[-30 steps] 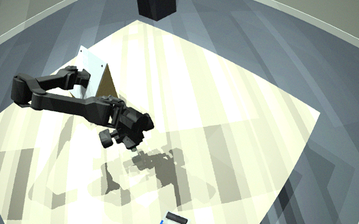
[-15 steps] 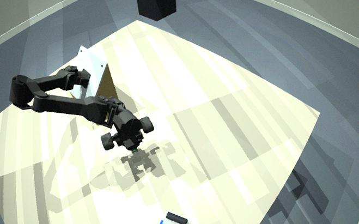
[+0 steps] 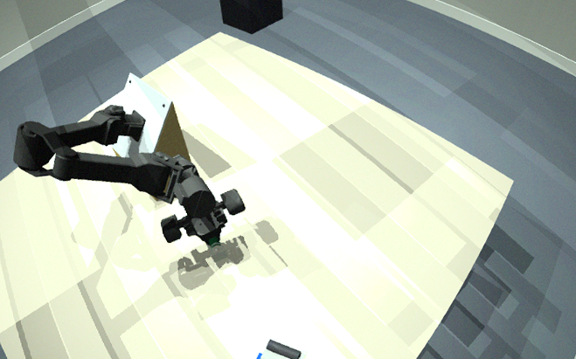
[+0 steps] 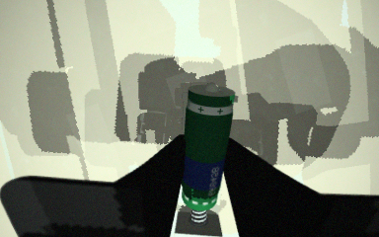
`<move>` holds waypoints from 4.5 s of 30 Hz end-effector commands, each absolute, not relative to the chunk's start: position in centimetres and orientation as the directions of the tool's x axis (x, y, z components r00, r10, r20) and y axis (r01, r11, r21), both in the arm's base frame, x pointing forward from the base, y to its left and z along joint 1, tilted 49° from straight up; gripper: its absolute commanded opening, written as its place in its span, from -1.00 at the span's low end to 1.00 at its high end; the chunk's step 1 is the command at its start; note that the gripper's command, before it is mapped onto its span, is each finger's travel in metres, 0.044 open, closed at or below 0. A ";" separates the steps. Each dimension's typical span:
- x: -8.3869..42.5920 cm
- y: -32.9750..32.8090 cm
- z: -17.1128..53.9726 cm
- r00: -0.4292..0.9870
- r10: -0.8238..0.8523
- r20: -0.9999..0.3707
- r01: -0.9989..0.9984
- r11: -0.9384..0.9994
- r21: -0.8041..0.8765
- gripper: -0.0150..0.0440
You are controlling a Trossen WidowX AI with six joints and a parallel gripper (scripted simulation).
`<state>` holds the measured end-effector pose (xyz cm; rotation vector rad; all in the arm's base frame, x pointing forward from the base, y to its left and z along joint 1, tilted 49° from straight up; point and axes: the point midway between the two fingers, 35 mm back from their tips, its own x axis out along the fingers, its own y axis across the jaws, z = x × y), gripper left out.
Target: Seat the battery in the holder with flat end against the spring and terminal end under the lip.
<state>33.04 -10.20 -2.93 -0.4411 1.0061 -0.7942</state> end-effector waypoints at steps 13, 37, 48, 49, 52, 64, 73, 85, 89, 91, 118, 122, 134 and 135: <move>32.7 -10.5 -4.1 0.358 -0.753 -0.552 0.366 0.657 -0.659 -0.23; 32.2 -10.9 -4.5 0.450 -0.739 -0.502 0.357 0.664 -0.658 -0.23; 31.8 -11.2 -4.3 0.494 -0.727 -0.477 0.348 0.668 -0.658 -0.23; 31.7 -11.2 -4.2 0.496 -0.727 -0.475 0.348 0.668 -0.658 -0.23; 31.7 -11.2 -4.2 0.499 -0.726 -0.473 0.348 0.668 -0.659 -0.23; 30.8 -11.2 -4.7 0.499 -0.726 -0.473 0.347 0.667 -0.659 -0.23; 30.3 -11.1 -4.9 0.500 -0.725 -0.474 0.345 0.669 -0.658 -0.23; 29.8 -11.0 -5.1 0.500 -0.723 -0.477 0.343 0.671 -0.658 -0.23; 29.6 -10.9 -5.1 0.499 -0.723 -0.478 0.342 0.671 -0.658 -0.23; 29.6 -10.9 -5.2 0.499 -0.723 -0.478 0.342 0.671 -0.658 -0.23; 30.8 -10.7 -5.6 0.467 -0.717 -0.518 0.343 0.686 -0.641 -0.23; 31.0 -10.7 -5.8 0.455 -0.716 -0.529 0.344 0.690 -0.637 -0.23; 31.4 -10.8 -6.1 0.414 -0.714 -0.565 0.345 0.697 -0.628 -0.23; 31.4 -10.8 -6.2 0.411 -0.714 -0.567 0.345 0.698 -0.627 -0.23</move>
